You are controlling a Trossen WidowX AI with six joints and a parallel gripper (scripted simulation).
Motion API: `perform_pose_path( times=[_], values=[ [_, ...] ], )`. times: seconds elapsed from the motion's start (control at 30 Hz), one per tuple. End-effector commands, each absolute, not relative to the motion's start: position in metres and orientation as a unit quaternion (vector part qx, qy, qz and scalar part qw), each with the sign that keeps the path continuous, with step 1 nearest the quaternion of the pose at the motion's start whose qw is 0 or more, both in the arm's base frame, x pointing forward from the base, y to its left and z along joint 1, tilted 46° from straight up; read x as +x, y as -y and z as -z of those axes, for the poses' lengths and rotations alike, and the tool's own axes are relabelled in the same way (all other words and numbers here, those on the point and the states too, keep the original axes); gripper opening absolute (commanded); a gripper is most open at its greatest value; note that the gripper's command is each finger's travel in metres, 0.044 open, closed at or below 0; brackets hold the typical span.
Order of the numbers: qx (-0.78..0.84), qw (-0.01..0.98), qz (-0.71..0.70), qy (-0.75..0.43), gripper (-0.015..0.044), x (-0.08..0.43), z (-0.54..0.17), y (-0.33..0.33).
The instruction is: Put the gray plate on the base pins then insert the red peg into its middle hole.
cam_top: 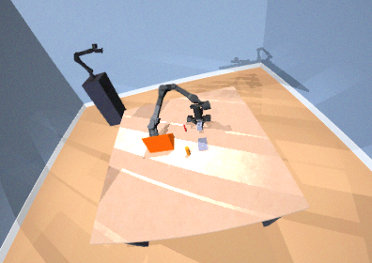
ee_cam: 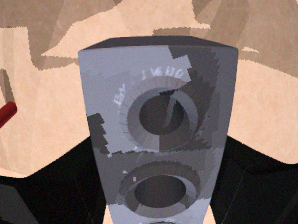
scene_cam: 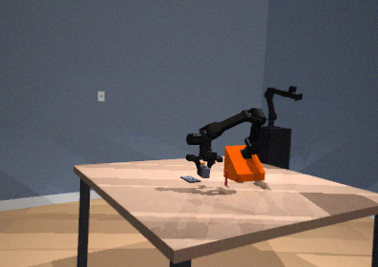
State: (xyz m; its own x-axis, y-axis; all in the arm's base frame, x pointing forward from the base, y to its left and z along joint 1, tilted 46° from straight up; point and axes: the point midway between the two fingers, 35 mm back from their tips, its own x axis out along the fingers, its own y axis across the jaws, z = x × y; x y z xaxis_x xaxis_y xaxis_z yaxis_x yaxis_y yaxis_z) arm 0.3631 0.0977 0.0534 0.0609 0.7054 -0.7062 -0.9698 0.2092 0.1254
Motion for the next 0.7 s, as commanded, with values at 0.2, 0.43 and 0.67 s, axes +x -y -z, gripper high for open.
perform_pose_path(
  times=[0.2, 0.43, 0.67],
  values=[
    [-0.203, 0.695, -0.603, -0.335, 0.0, 0.361, -0.076, -0.073],
    [-0.203, 0.692, -0.607, -0.333, 0.0, 0.356, -0.092, -0.058],
    [-0.202, 0.689, -0.612, -0.331, 0.0, 0.351, -0.108, -0.044]
  ],
)
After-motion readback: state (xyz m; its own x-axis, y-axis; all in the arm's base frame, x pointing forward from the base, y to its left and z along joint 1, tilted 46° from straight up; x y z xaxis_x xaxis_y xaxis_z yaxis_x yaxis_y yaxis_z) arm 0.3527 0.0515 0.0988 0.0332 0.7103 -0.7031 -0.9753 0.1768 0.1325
